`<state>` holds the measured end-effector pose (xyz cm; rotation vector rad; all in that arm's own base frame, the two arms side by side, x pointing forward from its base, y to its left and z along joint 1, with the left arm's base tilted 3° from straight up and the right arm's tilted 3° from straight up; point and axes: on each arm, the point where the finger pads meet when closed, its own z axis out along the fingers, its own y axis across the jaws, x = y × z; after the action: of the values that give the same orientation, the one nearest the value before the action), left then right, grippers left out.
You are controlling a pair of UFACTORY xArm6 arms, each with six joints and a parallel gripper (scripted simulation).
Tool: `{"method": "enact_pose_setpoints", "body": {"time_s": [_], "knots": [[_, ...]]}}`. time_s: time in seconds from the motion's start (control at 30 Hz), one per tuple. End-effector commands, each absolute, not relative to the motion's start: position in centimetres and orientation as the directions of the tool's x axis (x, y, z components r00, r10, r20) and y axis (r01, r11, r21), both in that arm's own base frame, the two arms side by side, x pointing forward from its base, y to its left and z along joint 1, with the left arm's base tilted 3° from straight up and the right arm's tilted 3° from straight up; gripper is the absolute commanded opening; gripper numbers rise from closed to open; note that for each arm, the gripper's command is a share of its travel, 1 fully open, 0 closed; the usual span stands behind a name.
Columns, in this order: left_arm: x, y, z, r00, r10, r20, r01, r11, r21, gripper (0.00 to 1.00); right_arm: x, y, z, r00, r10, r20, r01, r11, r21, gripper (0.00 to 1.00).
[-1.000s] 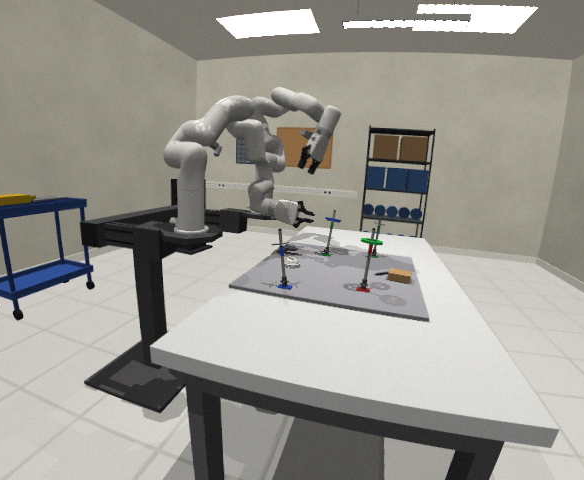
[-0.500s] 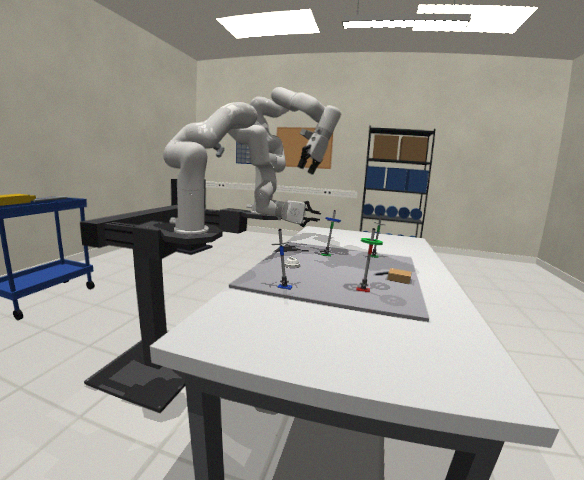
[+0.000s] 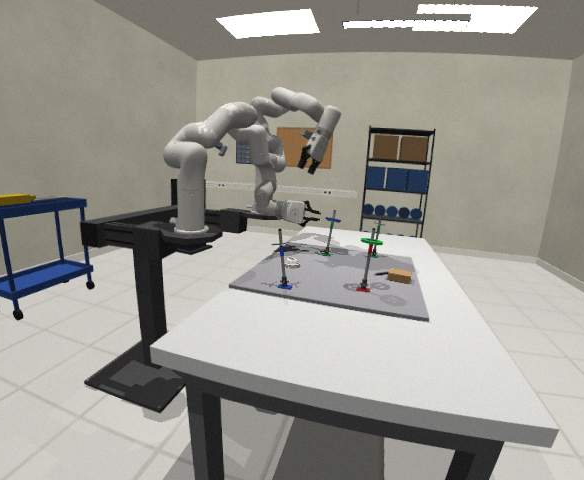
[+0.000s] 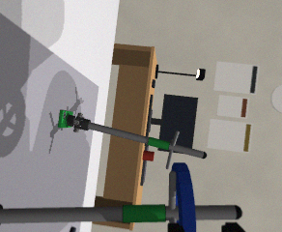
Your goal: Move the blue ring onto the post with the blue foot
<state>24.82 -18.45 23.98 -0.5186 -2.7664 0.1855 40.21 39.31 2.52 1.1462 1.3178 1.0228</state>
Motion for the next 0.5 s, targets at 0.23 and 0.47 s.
{"method": "enact_pose_setpoints", "body": {"time_s": [0.23,0.47], "knots": [[24.9,-18.5,24.1,-0.884,0.372,0.283,0.331,0.925,-0.184,1.00,41.7,39.3,2.5,0.023,0.985,-0.172,0.074,0.169,0.983,0.24],[24.9,-18.5,24.1,-0.884,0.372,0.283,0.331,0.925,-0.184,1.00,42.9,39.3,2.5,0.023,0.985,-0.171,0.074,0.169,0.983,0.24]]}}
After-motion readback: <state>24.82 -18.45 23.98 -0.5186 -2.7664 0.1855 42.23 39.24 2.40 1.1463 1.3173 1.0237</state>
